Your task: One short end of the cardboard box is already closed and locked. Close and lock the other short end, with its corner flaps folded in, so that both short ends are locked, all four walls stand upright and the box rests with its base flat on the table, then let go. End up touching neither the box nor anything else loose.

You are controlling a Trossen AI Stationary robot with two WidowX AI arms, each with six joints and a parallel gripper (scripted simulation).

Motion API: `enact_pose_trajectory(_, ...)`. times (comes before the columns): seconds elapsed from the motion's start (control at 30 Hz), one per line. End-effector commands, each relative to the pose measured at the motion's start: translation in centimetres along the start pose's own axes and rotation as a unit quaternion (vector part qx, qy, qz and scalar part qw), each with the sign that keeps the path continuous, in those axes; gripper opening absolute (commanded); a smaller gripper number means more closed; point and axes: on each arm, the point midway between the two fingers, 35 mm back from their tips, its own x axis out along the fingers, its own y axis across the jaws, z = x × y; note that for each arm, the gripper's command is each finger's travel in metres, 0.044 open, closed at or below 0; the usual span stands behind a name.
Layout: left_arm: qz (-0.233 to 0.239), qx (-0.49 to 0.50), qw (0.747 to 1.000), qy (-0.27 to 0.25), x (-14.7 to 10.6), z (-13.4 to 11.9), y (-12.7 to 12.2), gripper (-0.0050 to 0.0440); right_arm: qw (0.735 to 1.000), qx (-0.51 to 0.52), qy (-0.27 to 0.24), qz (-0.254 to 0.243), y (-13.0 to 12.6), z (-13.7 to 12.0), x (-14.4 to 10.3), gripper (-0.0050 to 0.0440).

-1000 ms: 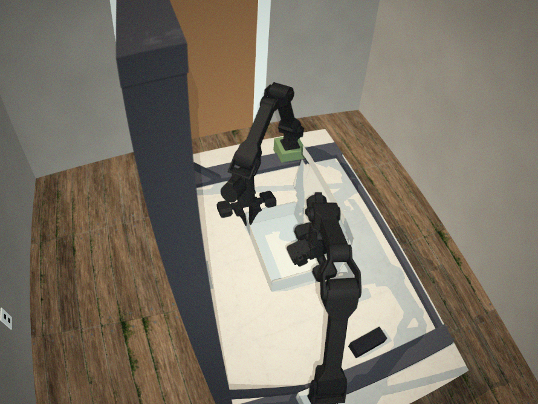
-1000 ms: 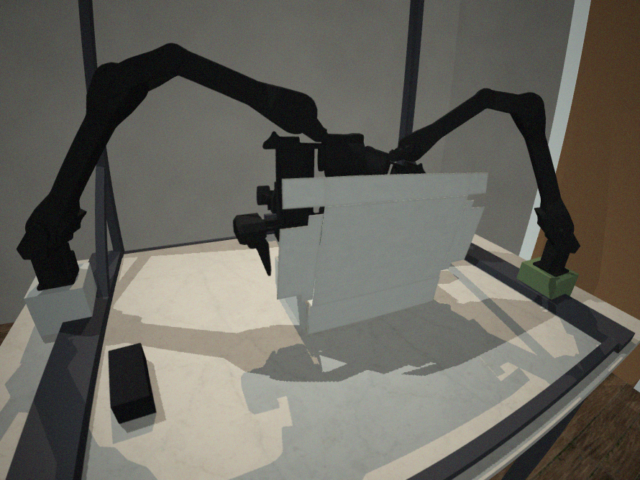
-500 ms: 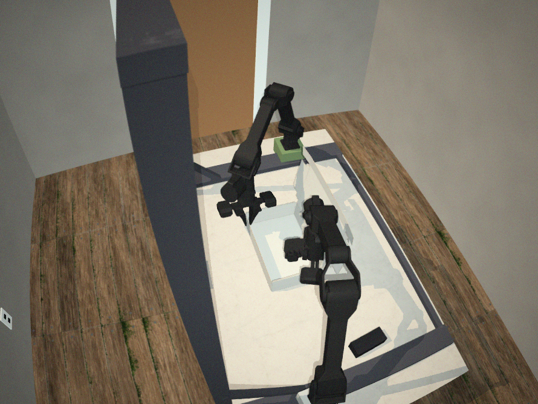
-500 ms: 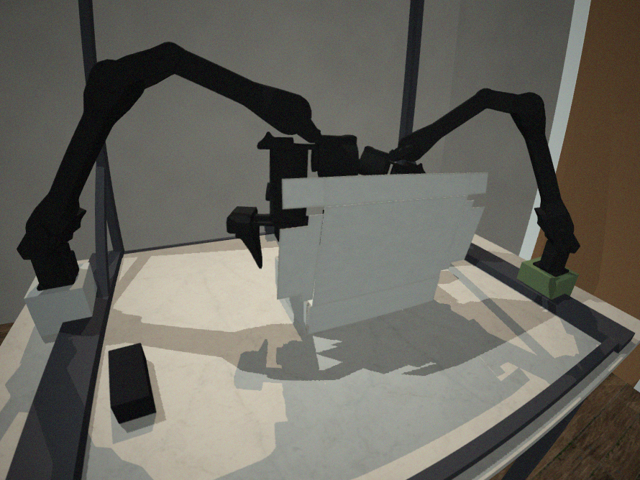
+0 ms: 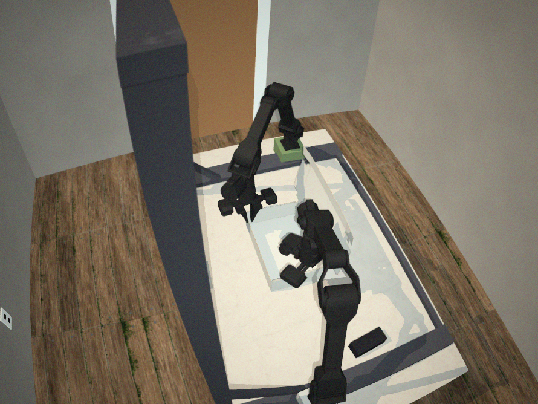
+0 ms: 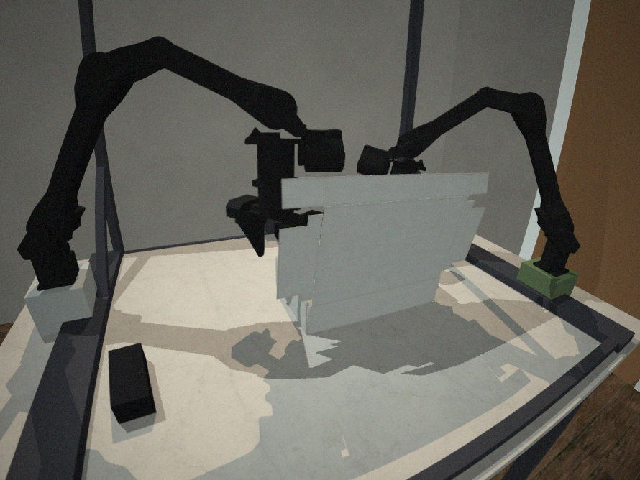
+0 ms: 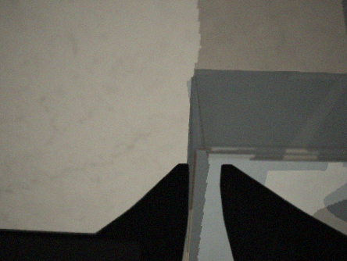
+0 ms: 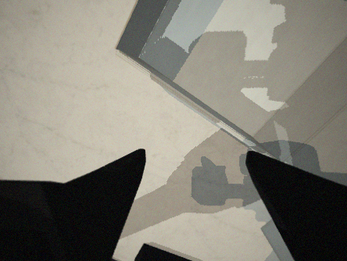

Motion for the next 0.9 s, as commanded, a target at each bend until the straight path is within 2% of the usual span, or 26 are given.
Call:
enact_pose_trajectory(0.0, 0.025, -0.006, 0.999, 0.025, -5.1, -2.0, 0.7, 0.0064, 1.0, 0.009, -0.014, -0.018, -0.2, 0.2, -1.5, 0.0274)
enact_pose_trajectory(0.07, 0.025, -0.006, 0.999, 0.025, -5.5, -1.9, 0.5, 0.0064, 1.0, 0.009, -0.014, -0.018, -0.2, 0.2, -1.5, 0.0226)
enact_pose_trajectory(0.13, 0.025, -0.006, 0.999, 0.025, -5.5, -1.9, 0.5, 0.0064, 1.0, 0.009, -0.014, -0.018, -0.2, 0.2, -1.5, 0.0226)
enact_pose_trajectory(0.43, 0.025, -0.007, 0.999, 0.025, -5.5, -1.9, 0.5, 0.0064, 1.0, 0.009, -0.014, -0.018, -0.2, 0.2, -1.5, 0.001)
enact_pose_trajectory(0.73, 0.022, -0.007, 0.999, 0.023, -5.2, -1.9, 0.4, 0.0064, 1.0, 0.009, -0.014, -0.018, -0.2, 0.2, -1.5, 0.0)
enact_pose_trajectory(0.87, 0.019, -0.023, 0.999, 0.04, -4.6, -4.0, 0.0, 0.0064, 1.0, 0.009, -0.014, -0.018, -0.2, 0.2, -1.5, 0.0)
